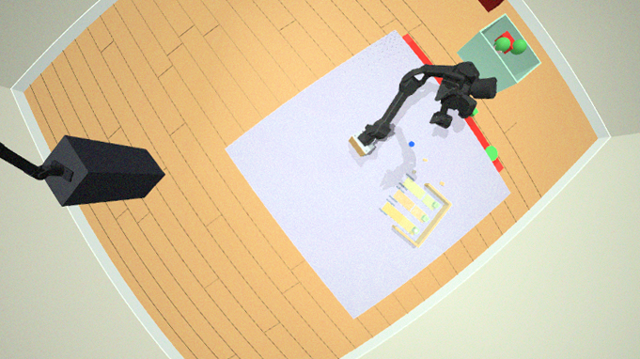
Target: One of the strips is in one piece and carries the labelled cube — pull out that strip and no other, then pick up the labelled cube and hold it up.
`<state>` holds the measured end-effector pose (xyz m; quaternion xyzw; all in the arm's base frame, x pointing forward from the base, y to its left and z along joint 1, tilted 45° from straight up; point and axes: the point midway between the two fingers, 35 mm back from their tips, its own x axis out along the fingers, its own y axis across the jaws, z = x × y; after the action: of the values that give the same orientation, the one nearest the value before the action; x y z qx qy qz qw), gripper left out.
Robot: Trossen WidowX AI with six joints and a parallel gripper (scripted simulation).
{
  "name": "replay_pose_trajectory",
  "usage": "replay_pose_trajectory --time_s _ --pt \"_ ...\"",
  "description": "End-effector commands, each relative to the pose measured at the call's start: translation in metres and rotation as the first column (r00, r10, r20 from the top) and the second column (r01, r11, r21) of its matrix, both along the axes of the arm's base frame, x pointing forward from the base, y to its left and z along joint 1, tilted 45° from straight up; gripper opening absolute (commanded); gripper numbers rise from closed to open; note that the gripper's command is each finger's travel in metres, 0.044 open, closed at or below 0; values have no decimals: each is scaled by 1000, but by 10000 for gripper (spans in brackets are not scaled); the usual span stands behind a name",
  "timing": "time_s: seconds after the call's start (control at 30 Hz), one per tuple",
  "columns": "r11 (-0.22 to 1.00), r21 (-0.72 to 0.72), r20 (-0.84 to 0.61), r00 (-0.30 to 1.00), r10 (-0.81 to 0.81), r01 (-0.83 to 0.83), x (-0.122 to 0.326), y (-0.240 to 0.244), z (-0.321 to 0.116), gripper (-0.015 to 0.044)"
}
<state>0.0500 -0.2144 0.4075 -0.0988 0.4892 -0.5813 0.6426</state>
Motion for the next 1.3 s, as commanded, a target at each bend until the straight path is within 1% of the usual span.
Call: replay_pose_trajectory --time_s 0.0,0.07,0.23,0.43,0.63,0.73,0.87,0.97,1.03,1.27 --pt "1000 3 6 1000 5 -5 2 -1 -2 400" --pt "999 25 57 997 47 -48 21 -10 -14 400" --pt "972 100 250 951 184 -214 89 -31 -62 400" --pt "886 176 489 819 299 -429 166 -35 -127 400" --pt "750 238 712 636 298 -617 224 -18 -193 400" --pt "639 262 818 517 250 -723 248 4 -230 400" --pt "457 273 920 369 134 -847 261 46 -274 400" --pt "300 264 959 282 20 -917 258 84 -299 400" --pt "230 255 967 254 -34 -939 253 102 -308 400" --pt "221 253 967 251 -40 -942 252 104 -309 400"
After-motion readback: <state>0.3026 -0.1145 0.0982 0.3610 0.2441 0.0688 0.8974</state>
